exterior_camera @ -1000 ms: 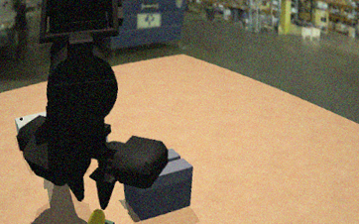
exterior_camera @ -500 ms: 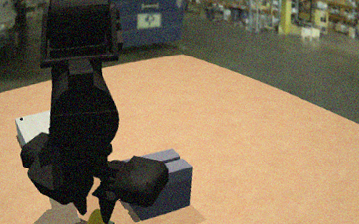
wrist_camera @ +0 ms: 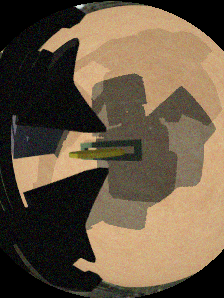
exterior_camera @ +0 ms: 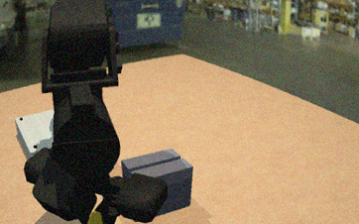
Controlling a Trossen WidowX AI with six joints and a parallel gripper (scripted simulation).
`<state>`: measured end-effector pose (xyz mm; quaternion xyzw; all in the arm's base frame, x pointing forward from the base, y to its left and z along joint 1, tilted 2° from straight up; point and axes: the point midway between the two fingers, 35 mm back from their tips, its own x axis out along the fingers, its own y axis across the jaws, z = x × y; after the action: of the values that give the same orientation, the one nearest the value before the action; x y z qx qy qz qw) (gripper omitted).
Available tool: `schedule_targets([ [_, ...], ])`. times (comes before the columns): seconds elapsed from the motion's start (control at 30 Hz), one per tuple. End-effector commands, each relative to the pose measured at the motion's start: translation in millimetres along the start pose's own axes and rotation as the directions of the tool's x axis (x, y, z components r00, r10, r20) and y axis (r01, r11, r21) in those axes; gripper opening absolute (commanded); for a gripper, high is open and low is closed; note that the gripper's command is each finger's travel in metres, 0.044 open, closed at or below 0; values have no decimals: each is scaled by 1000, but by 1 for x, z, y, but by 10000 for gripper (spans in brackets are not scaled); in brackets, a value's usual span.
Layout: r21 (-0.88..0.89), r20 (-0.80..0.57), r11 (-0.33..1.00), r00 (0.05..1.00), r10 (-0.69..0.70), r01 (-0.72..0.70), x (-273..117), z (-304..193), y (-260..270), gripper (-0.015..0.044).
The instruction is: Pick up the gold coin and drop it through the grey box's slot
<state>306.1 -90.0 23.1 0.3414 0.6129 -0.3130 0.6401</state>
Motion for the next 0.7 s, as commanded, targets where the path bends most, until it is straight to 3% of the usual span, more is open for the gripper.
schedule_targets([
  [0.0,-2,-2,1000,1000,-7,7,6,-1,-2,161],
  [0.03,-2,-2,1000,1000,-7,7,6,-1,-2,161],
  [0.23,-2,-2,1000,1000,-7,7,6,-1,-2,3],
  [0.67,2,-3,1000,1000,-6,6,4,-1,-1,0],
])
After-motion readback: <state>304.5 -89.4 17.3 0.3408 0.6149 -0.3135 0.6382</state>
